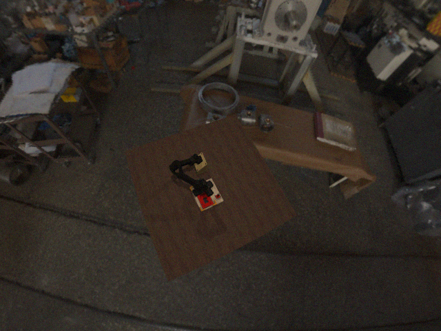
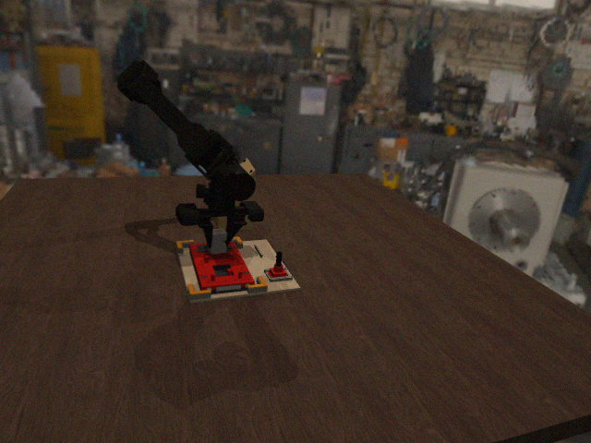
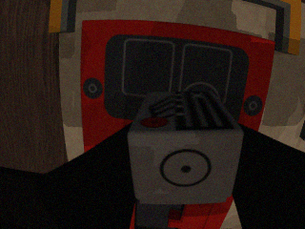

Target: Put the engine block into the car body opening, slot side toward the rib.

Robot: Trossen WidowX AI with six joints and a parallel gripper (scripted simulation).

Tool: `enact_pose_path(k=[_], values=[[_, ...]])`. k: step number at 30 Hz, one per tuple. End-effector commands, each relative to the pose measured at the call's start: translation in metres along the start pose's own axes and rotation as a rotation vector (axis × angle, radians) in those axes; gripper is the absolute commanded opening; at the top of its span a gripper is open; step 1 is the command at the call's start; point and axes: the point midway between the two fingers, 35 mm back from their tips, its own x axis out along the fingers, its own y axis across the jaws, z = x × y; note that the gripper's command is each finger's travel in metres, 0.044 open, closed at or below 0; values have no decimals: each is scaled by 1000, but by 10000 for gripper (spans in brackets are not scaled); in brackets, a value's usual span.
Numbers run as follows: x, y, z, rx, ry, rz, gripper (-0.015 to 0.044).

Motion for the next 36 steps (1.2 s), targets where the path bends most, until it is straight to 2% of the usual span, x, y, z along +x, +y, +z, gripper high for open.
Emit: enact_pose_path(k=[1,36], values=[[-7,1,-2,-1,7,0,0],[-117,6,7,12,71,-52,0]])
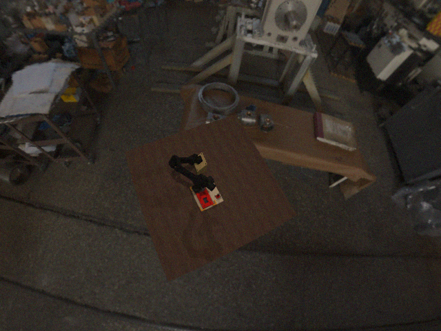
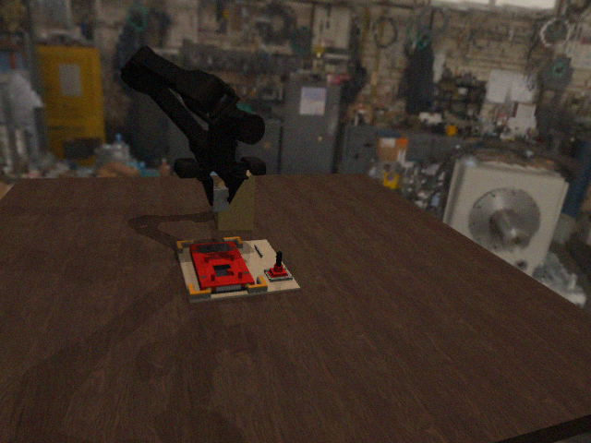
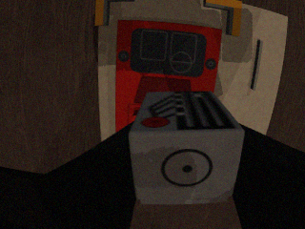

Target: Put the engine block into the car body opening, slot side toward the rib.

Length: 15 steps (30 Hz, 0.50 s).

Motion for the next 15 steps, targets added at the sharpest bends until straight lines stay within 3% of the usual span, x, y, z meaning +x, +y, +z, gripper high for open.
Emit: enact_pose_path(k=[1,7,15], values=[[-17,1,2,8,13,-12,0],[-31,2,7,10,18,-16,0],[-20,1,5,132,17,-18,0]])
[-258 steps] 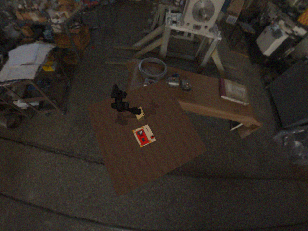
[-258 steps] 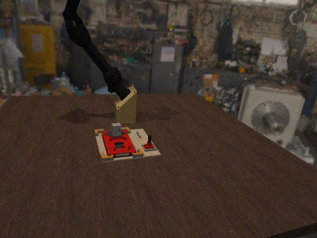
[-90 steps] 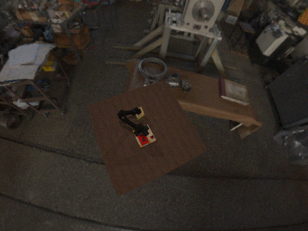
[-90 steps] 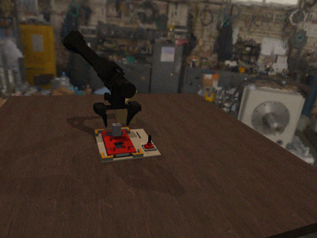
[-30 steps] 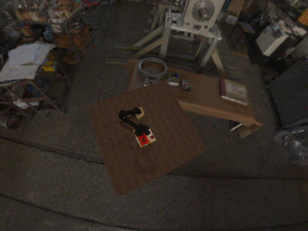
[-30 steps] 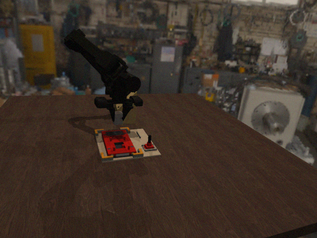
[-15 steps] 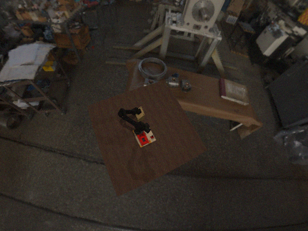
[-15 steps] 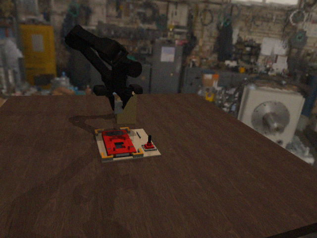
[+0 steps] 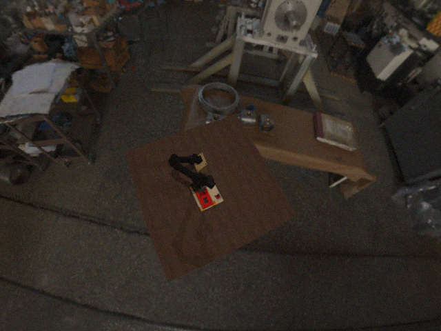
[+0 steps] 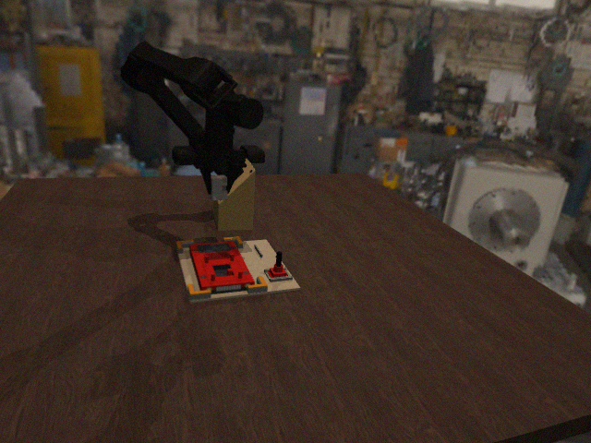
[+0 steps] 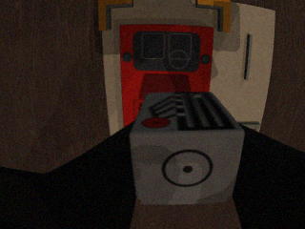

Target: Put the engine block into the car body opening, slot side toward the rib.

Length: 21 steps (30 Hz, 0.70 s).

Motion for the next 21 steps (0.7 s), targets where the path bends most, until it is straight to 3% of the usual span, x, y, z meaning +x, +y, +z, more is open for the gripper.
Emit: enact_pose_path(k=[1,21], values=[[6,-1,0,105,-1,-3,0],[18,-1,0,739,-2,-3,0]])
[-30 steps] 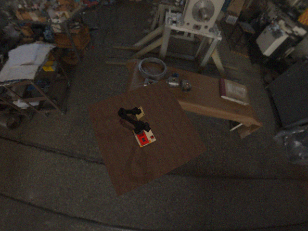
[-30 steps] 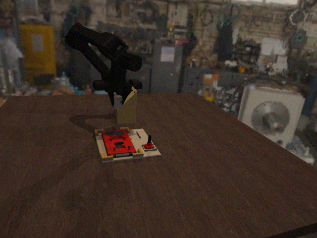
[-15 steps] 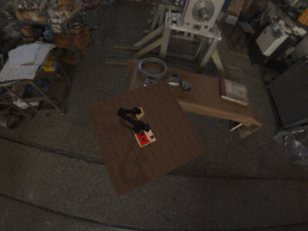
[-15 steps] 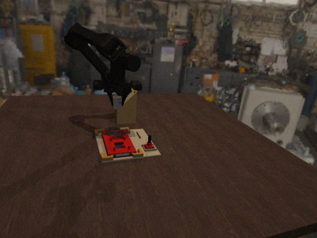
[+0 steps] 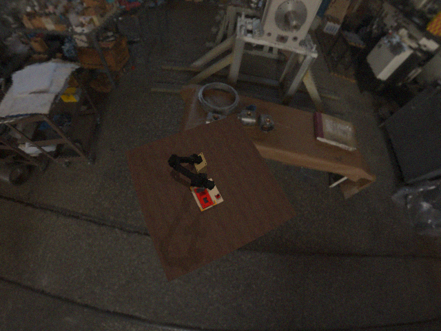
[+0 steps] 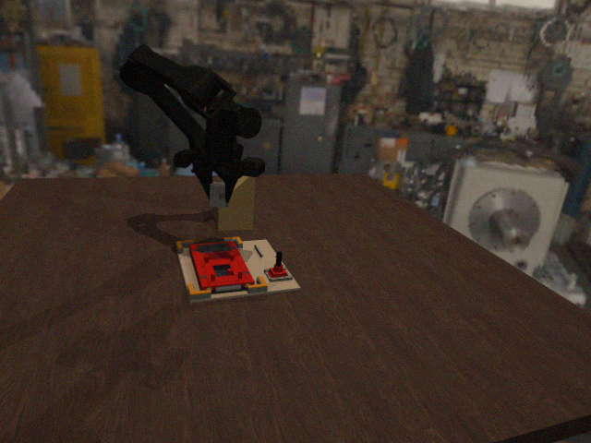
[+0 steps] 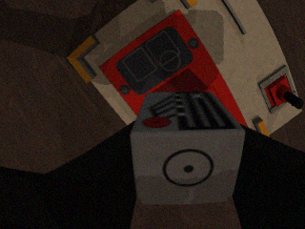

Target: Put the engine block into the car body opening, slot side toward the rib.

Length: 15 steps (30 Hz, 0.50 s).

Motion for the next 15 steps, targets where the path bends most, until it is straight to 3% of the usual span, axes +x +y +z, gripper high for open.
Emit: enact_pose_path(k=[1,15], values=[[2,0,-1,144,6,2,0],[7,0,-1,579,6,1,0]])
